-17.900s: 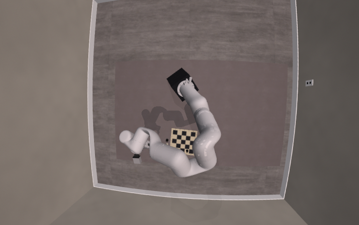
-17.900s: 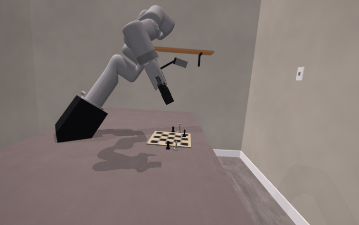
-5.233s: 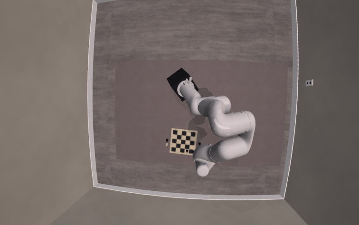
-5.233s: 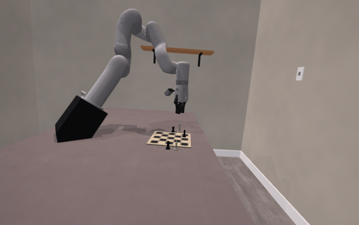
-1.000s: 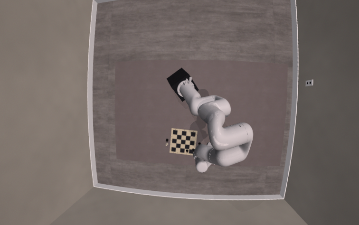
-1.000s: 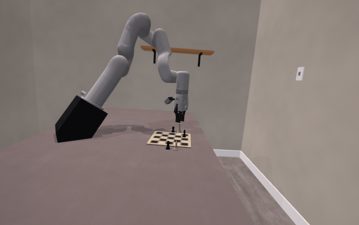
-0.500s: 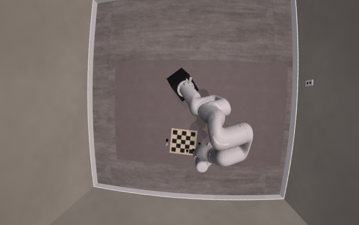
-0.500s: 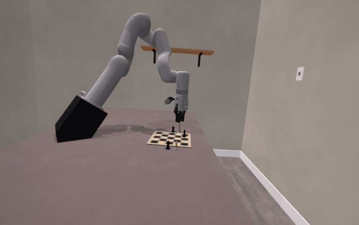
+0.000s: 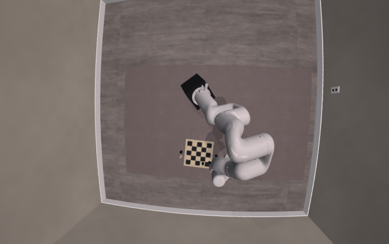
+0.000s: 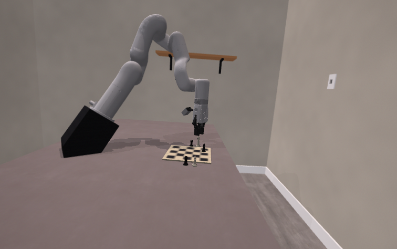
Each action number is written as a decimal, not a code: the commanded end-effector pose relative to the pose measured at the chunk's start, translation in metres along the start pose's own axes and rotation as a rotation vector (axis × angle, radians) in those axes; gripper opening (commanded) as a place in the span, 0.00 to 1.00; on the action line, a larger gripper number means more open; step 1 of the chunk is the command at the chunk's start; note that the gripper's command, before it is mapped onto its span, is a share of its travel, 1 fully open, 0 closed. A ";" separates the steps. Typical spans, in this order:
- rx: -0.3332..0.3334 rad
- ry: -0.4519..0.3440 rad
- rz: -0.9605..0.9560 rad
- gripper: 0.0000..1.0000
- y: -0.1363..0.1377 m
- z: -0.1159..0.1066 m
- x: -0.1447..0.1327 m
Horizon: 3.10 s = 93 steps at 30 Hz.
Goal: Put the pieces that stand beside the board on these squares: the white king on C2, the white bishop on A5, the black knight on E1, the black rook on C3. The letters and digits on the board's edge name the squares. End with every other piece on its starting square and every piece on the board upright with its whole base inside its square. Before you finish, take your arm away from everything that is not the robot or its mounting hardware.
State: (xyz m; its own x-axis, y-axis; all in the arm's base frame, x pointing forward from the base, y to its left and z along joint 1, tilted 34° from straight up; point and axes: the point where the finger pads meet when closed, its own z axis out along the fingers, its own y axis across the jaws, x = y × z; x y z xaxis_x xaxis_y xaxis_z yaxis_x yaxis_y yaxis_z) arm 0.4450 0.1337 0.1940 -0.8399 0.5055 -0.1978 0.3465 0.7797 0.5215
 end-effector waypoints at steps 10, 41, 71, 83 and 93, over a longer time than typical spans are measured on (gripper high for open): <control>-0.002 -0.002 0.000 0.42 0.001 0.002 -0.001; -0.002 -0.002 0.000 0.42 0.001 0.042 -0.001; -0.002 -0.002 0.000 0.00 0.001 0.042 -0.001; -0.002 -0.002 0.000 0.00 0.001 0.042 -0.001; -0.002 -0.002 0.000 0.00 0.001 0.042 -0.001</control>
State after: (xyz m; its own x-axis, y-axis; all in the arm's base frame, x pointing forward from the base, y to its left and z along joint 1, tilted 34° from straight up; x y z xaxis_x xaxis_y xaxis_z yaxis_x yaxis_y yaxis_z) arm 0.4631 0.1497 0.1583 -0.8398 0.5054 -0.1980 0.3463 0.7798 0.5215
